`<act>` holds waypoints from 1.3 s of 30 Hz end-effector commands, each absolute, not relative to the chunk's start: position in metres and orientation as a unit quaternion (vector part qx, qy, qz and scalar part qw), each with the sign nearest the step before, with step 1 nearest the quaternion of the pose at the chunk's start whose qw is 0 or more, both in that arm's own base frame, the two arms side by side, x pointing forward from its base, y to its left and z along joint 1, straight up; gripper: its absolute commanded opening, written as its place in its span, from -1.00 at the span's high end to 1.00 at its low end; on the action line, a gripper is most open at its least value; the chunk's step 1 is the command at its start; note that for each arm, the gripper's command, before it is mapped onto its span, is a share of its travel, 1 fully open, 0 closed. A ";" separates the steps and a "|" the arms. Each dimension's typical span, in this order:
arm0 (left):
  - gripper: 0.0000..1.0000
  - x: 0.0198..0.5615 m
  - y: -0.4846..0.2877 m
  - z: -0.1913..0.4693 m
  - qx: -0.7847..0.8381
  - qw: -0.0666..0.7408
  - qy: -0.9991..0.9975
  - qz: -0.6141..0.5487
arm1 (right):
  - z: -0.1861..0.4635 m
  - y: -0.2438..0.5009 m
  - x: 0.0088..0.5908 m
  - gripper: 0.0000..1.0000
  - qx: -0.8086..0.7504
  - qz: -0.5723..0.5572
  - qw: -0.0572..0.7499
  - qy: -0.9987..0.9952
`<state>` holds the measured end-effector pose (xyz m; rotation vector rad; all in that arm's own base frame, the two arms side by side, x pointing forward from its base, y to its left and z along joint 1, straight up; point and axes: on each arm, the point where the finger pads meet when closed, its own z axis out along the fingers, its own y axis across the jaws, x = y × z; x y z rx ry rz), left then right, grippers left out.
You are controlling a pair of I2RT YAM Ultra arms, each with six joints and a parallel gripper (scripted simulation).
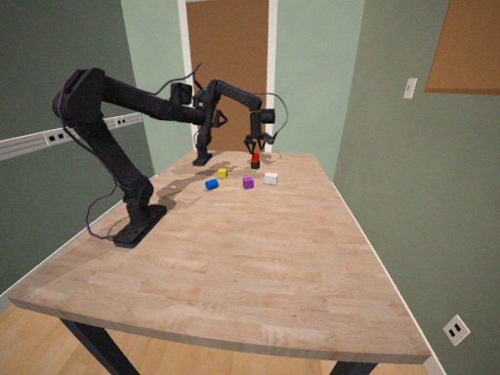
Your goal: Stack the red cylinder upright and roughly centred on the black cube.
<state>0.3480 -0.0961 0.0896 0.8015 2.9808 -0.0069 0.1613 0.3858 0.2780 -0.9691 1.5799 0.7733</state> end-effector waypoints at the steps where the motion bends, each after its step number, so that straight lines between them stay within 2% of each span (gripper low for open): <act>1: -1.00 0.345 -0.097 0.114 0.256 0.032 0.966 -0.006 | 0.295 0.382 0.164 -1.00 -0.398 0.334 0.553 0.652; 8: -1.00 0.339 -0.095 0.118 0.262 0.001 0.965 -0.005 | 0.295 0.382 0.164 -1.00 -0.398 0.334 0.553 0.652; 13: -1.00 0.343 -0.095 0.114 0.257 0.007 0.966 -0.007 | 0.295 0.382 0.164 -1.00 -0.398 0.334 0.553 0.652; 21: -1.00 0.353 -0.098 0.125 0.218 0.088 0.972 -0.021 | 0.295 0.382 0.164 -1.00 -0.398 0.334 0.553 0.652; 29: -1.00 0.324 -0.089 0.141 0.160 0.181 0.970 -0.040 | 0.295 0.382 0.164 -1.00 -0.398 0.334 0.553 0.652; 39: -1.00 0.303 -0.078 0.147 0.126 0.231 0.964 -0.041 | 0.295 0.382 0.164 -1.00 -0.398 0.334 0.553 0.652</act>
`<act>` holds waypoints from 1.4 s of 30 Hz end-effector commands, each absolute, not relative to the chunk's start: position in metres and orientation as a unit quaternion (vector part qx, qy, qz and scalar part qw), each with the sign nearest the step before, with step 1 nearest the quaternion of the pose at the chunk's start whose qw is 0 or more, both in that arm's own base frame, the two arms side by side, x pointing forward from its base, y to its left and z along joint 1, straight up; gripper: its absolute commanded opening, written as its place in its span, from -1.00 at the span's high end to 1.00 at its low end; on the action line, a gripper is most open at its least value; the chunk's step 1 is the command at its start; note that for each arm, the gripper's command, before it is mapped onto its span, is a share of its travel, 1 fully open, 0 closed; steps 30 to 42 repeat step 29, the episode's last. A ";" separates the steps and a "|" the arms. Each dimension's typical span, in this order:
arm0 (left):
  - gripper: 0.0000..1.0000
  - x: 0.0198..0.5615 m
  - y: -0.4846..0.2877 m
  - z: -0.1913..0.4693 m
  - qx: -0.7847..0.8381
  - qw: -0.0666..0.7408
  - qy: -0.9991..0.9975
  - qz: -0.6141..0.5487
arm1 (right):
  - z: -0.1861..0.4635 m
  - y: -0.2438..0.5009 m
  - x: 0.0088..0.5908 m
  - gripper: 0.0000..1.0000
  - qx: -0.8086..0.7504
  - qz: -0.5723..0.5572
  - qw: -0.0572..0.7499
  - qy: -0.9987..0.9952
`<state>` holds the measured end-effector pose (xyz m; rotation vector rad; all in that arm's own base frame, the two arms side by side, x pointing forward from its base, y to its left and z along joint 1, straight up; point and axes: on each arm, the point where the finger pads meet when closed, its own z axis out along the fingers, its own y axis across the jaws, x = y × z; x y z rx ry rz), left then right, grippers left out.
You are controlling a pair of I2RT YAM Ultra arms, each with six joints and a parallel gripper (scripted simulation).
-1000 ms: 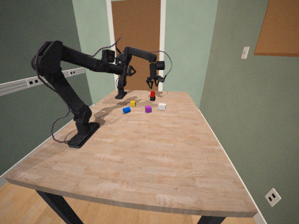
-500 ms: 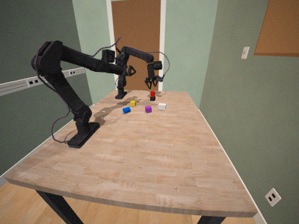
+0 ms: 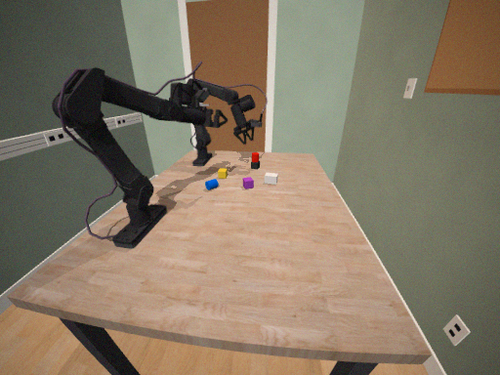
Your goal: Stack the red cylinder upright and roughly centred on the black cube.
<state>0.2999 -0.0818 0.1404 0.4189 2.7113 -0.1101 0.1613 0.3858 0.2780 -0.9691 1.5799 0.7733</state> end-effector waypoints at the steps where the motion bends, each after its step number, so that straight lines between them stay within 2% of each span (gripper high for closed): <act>1: -1.00 0.301 -0.078 0.147 0.125 0.234 0.963 -0.042 | 0.295 0.382 0.164 -1.00 -0.398 0.334 0.553 0.652; 42: -1.00 0.296 -0.080 0.146 0.132 0.230 0.963 -0.045 | 0.291 0.384 0.162 -1.00 -0.401 0.333 0.549 0.653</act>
